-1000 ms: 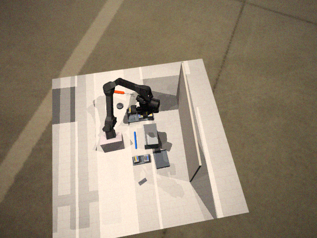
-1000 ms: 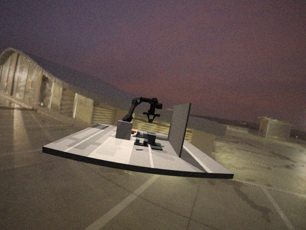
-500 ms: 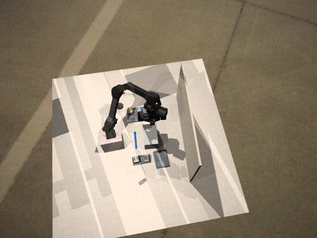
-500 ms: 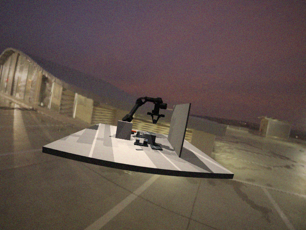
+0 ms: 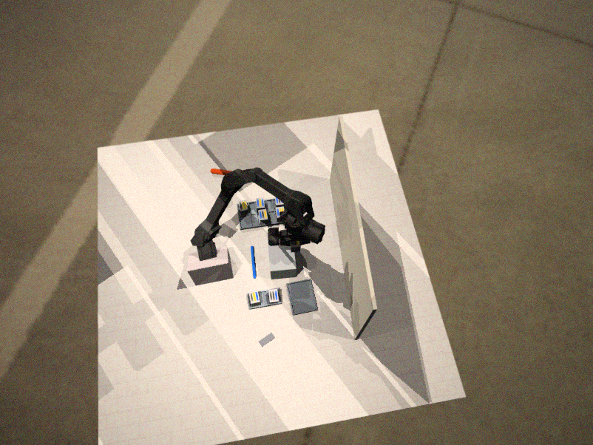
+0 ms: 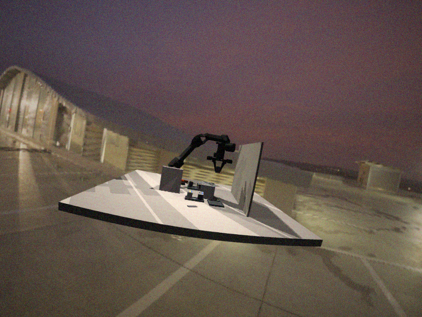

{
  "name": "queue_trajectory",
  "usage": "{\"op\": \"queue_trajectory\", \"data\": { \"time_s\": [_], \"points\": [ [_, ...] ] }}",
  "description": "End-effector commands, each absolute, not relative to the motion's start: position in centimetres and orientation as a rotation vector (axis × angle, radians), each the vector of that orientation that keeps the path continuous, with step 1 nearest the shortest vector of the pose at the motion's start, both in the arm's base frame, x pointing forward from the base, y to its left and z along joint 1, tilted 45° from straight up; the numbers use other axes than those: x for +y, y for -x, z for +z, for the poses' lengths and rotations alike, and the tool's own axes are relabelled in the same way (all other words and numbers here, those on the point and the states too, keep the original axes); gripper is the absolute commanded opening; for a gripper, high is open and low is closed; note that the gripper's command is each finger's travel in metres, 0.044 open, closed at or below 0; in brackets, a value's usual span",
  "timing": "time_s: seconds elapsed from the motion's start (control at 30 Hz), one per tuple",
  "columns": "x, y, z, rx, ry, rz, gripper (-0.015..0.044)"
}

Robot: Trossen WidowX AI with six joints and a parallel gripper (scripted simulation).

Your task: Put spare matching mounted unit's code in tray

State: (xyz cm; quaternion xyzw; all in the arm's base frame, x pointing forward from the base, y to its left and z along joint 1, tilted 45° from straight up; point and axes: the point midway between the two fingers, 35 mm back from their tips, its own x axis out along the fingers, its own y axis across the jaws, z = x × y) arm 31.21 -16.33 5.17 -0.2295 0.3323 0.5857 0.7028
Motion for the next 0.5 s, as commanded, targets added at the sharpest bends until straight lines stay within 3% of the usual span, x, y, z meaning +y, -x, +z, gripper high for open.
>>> {"op": "queue_trajectory", "data": {
  "time_s": [0.0,0.47],
  "points": [
    [-17.8,-31.4,3.4,0.736,0.517,1.309,0.0000],
    [-21.9,-31.3,-3.0,0.716,0.520,1.322,0.0000]
  ]
}}
